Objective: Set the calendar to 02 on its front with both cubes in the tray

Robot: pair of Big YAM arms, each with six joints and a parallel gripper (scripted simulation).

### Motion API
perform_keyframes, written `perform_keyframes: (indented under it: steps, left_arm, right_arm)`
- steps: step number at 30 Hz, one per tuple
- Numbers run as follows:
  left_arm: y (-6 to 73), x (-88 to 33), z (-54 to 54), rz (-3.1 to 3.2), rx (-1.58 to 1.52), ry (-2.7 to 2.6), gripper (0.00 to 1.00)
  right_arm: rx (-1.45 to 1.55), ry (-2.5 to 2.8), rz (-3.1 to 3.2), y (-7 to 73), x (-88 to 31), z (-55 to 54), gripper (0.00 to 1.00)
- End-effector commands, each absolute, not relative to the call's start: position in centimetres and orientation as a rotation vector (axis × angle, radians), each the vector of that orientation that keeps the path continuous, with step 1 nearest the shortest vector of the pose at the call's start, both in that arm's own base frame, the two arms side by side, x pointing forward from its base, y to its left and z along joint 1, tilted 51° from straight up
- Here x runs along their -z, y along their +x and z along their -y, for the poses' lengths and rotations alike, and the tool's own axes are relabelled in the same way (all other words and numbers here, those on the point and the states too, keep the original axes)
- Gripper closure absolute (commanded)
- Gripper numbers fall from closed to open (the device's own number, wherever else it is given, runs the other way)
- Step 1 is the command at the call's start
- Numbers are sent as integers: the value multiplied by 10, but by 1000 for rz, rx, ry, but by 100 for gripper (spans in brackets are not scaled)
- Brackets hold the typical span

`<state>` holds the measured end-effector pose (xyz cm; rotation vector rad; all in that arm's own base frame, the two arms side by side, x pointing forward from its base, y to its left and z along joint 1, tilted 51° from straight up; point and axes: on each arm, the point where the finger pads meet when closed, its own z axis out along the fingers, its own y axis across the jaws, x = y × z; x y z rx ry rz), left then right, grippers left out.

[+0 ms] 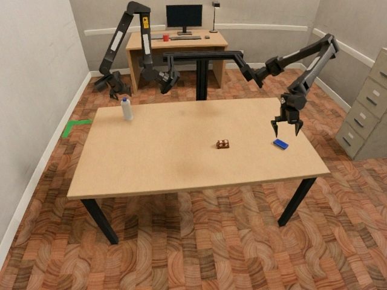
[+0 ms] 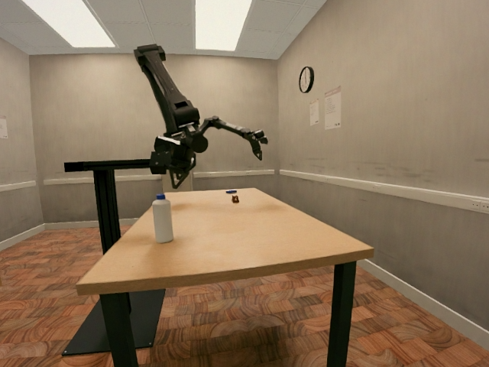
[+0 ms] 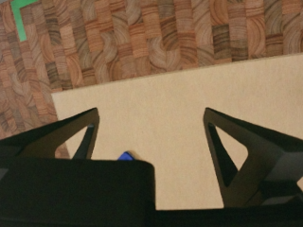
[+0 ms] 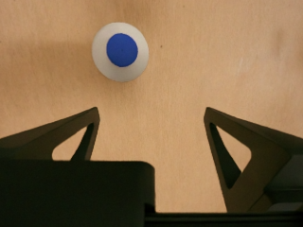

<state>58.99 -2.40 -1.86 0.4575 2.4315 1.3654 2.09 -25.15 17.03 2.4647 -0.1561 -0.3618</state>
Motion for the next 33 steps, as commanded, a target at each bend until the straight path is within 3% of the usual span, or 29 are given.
perform_keyframes:
  steps: [1, 18, 33]
  left_arm:
    - [592, 15, 28, -2423, -1359, 457, 0]
    - [592, 15, 28, -2423, -1359, 457, 0]
    - [517, 98, 43, -2413, -1483, 1384, 0]
  right_arm:
    - [359, 2460, 158, 21, -172, 252, 0]
    - [359, 2460, 158, 21, -172, 252, 0]
    - [380, 2454, -489, 91, -136, 238, 0]
